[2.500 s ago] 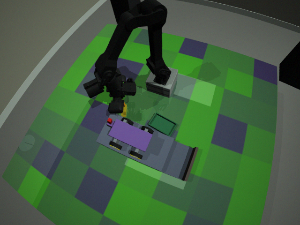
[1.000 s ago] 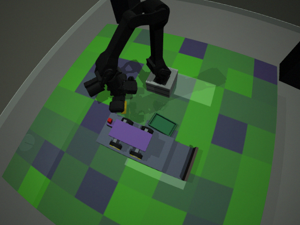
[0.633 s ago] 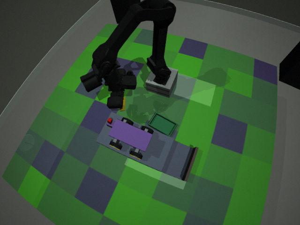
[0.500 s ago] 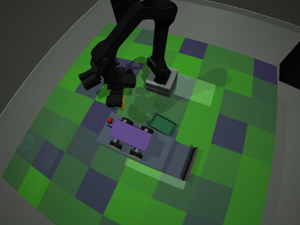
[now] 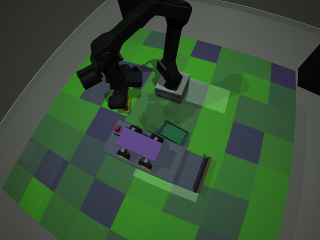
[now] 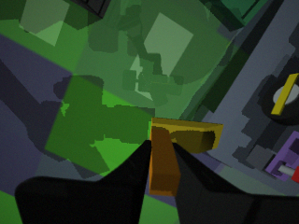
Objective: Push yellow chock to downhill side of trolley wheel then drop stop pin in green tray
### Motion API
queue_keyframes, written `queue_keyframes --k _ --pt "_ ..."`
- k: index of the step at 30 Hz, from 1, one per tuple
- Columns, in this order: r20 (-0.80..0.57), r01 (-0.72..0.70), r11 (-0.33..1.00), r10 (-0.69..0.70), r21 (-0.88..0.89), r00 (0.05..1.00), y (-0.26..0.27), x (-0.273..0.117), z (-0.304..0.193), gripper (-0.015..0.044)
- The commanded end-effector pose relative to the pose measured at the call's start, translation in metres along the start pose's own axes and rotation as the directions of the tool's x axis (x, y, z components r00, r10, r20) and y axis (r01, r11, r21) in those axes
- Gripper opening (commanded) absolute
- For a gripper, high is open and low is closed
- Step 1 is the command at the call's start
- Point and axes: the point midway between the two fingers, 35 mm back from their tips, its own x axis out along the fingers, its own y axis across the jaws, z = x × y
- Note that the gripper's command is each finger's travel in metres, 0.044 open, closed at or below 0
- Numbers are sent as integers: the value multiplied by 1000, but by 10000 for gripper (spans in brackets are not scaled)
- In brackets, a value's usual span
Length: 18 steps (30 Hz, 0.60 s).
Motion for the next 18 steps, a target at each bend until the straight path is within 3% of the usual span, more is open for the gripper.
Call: queue_keyframes --k 1,12,18 --pt "-11 3 1000 -3 -1 1000 -1 -14 -3 0" --pt "-11 3 1000 -3 4 1000 -2 -27 -6 0" --pt "-11 5 985 -3 175 1000 -2 -27 -6 0"
